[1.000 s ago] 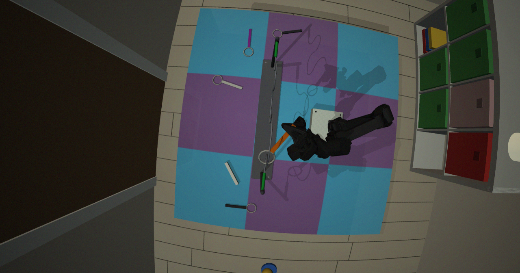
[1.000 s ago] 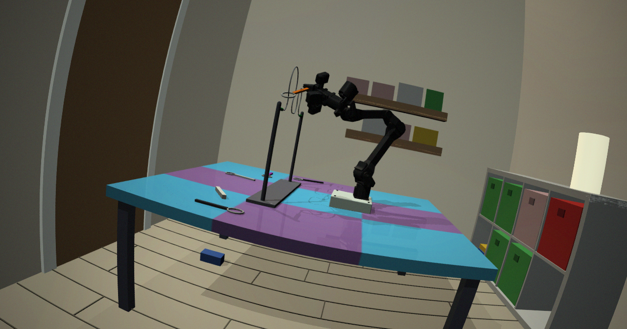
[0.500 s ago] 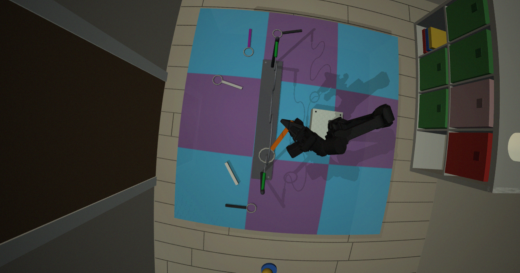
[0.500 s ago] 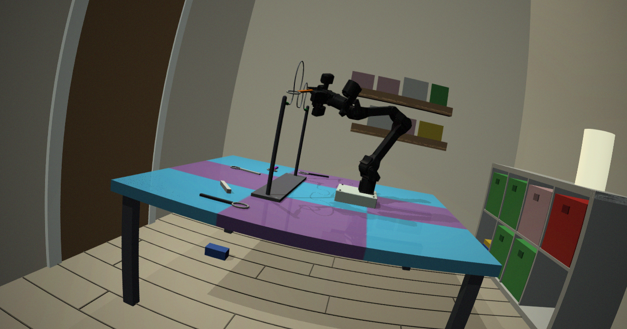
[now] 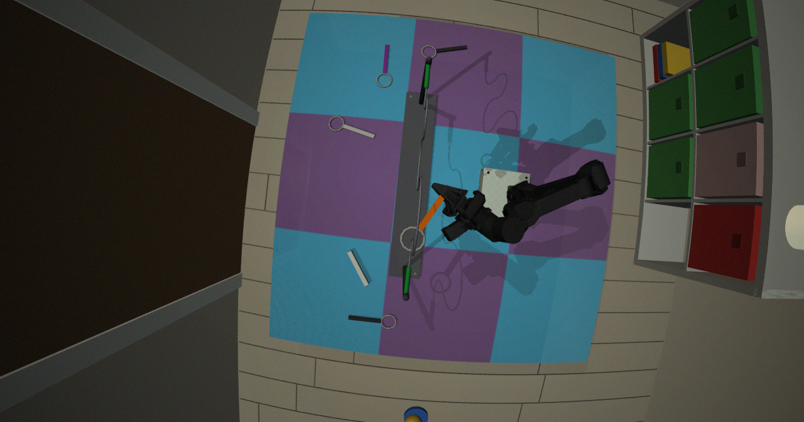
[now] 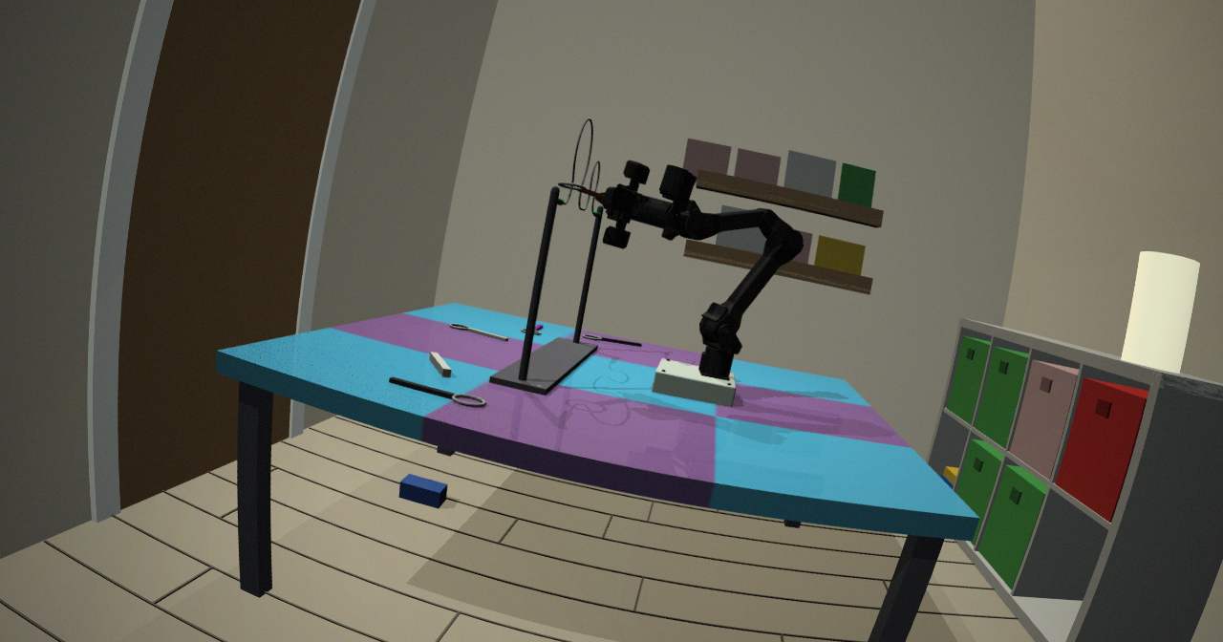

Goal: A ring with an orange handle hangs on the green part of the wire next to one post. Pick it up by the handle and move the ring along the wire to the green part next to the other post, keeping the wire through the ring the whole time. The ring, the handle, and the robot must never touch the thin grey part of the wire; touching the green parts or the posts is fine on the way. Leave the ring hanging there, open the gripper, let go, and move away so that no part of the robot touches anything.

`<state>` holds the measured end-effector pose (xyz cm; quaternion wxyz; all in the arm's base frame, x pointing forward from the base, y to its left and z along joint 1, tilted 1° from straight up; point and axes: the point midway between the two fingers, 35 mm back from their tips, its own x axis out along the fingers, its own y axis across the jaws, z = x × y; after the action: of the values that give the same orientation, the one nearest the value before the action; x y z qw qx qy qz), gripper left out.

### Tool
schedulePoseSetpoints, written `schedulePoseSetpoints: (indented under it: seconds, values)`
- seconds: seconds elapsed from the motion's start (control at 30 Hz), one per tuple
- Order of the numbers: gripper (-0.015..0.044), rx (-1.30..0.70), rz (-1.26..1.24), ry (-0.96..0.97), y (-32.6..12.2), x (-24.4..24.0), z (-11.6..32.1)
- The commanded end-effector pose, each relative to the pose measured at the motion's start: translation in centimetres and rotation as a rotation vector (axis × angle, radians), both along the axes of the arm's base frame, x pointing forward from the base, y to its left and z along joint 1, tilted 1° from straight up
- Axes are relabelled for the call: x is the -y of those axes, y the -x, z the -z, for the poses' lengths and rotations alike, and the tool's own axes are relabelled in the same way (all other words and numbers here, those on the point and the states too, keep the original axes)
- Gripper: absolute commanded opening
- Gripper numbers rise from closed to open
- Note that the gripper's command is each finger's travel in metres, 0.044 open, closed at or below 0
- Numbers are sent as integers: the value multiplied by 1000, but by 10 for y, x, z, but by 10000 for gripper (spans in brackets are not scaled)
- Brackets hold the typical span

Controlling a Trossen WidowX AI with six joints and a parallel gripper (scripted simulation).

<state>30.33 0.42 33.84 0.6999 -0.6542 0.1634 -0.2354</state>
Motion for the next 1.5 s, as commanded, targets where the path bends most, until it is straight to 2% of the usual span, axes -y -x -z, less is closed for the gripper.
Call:
schedulePoseSetpoints:
  seconds: [0.0, 0.6, 1.47]
  values:
    - [-150, 3, 5, -84, 0, -1, 14]
    - [-150, 64, -75, -528, -11, -23, 79]
    - [-150, 130, -65, -1152, -16, -102, 135]
